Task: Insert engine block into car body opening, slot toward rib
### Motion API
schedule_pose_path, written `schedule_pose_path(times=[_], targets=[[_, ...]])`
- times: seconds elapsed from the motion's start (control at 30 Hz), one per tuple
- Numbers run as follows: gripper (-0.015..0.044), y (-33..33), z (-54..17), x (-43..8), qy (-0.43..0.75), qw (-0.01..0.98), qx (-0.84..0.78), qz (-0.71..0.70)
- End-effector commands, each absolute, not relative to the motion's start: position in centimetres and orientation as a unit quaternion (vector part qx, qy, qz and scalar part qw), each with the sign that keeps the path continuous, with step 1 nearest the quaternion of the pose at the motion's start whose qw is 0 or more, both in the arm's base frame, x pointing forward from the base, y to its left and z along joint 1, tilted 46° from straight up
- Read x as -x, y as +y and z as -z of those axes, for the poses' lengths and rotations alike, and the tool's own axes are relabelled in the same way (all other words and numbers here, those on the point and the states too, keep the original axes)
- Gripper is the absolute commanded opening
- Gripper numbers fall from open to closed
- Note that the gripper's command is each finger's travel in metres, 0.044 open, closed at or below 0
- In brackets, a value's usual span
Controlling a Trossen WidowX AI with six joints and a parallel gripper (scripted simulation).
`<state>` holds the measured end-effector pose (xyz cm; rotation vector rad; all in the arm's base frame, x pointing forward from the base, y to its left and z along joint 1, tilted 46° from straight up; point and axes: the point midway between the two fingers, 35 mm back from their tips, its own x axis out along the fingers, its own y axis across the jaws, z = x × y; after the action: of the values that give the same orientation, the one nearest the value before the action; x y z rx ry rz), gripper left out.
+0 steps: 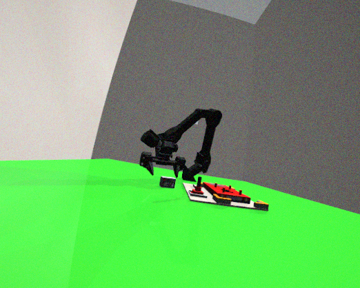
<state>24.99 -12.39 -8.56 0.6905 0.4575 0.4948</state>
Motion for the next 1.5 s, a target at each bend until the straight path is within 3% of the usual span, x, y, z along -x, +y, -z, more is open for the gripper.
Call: schedule_pose_path(times=[0.0,0.9,1.47], targets=[[0.0440,-13.3,8.6,-26.1,0.264,0.878,-0.314,-0.245],[0.0440,-14.6,4.6,-27.6,0.584,0.708,-0.167,-0.361],[0.0440,-14.3,4.5,-30.0,0.590,0.702,-0.162,-0.365]])
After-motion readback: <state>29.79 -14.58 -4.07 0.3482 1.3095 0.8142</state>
